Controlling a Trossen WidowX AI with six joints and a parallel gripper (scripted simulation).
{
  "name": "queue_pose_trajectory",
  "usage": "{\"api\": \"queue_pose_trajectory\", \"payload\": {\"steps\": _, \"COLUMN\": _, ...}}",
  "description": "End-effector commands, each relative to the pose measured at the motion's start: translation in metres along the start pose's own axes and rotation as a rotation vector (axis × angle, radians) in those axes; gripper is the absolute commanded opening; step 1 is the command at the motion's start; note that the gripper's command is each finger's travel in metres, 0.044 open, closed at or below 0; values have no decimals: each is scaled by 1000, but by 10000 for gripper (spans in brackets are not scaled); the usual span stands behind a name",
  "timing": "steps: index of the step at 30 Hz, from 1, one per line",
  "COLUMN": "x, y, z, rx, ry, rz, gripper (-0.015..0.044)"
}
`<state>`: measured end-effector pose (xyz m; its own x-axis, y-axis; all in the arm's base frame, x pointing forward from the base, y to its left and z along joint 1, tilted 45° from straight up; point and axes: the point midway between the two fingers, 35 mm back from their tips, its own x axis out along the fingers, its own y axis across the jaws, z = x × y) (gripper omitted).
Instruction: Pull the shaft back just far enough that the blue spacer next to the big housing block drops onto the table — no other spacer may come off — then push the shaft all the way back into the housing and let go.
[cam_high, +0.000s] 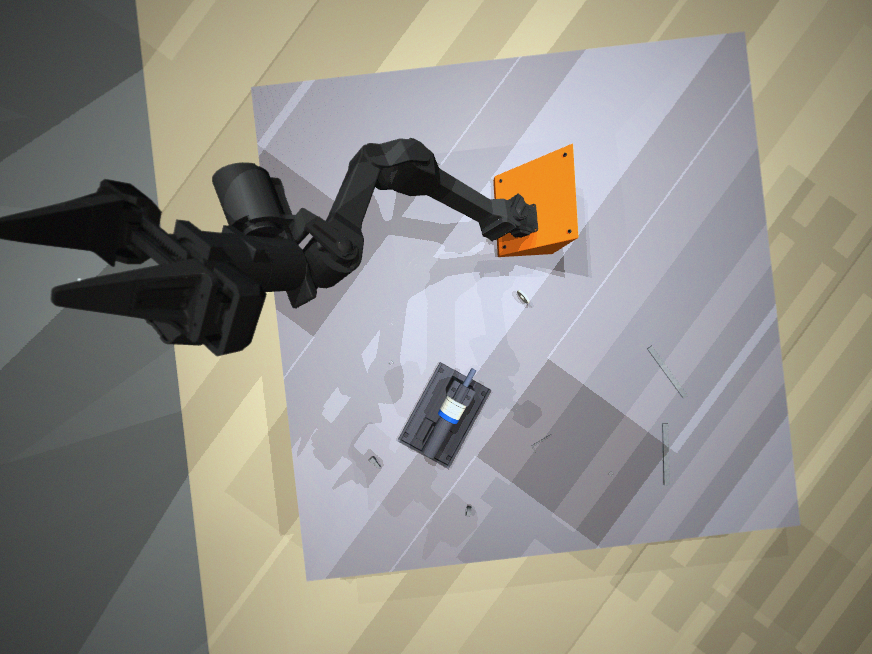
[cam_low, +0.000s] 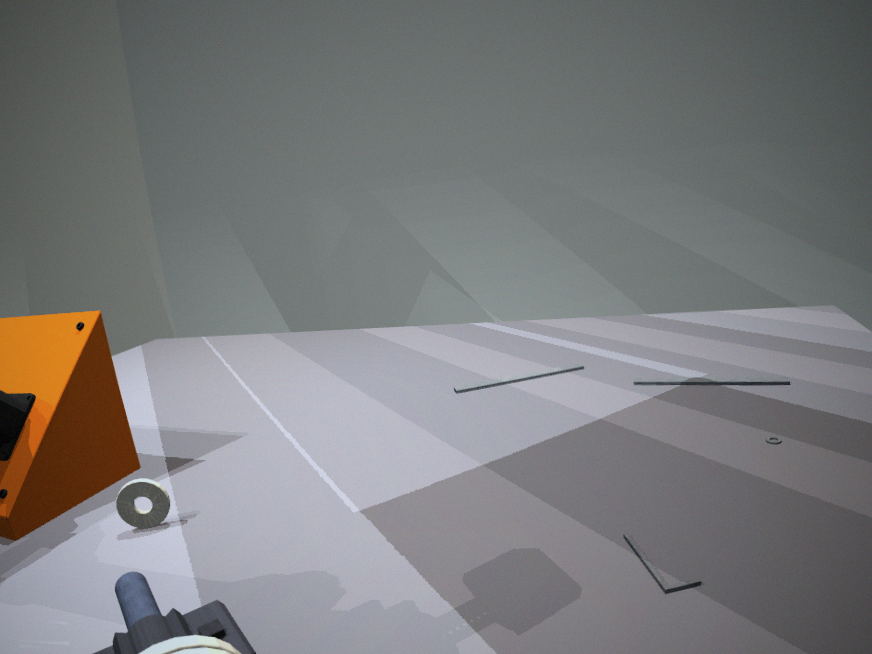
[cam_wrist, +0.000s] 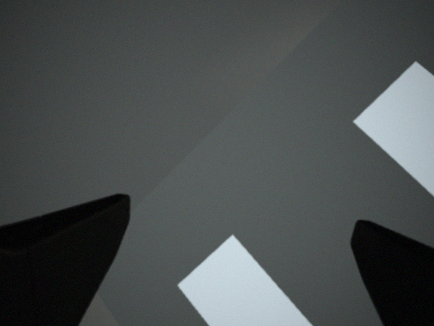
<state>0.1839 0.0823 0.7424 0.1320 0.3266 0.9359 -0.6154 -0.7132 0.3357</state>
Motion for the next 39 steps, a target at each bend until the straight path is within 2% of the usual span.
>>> {"api": "queue_pose_trajectory", "payload": {"steps": 1, "x": -1, "y": -2, "z": 1, "rx": 0, "ry": -5, "rz": -4, "gripper": 426}}
{"api": "queue_pose_trajectory", "payload": {"steps": 2, "x": -3, "y": -7, "z": 6, "rx": -2, "ry": -19, "rz": -15, "gripper": 440}}
{"api": "queue_pose_trajectory", "payload": {"steps": 10, "x": -46, "y": -75, "z": 70, "rx": 77, "ry": -286, "rz": -125, "gripper": 440}}
{"api": "queue_pose_trajectory", "payload": {"steps": 16, "x": -108, "y": -130, "z": 126, "rx": 185, "ry": -589, "rz": -176, "gripper": 440}}
{"api": "queue_pose_trajectory", "payload": {"steps": 28, "x": -273, "y": -206, "z": 190, "rx": 237, "ry": -1162, "rz": -218, "gripper": 440}}
{"api": "queue_pose_trajectory", "payload": {"steps": 39, "x": -446, "y": -222, "z": 190, "rx": 83, "ry": -1634, "rz": -207, "gripper": 440}}
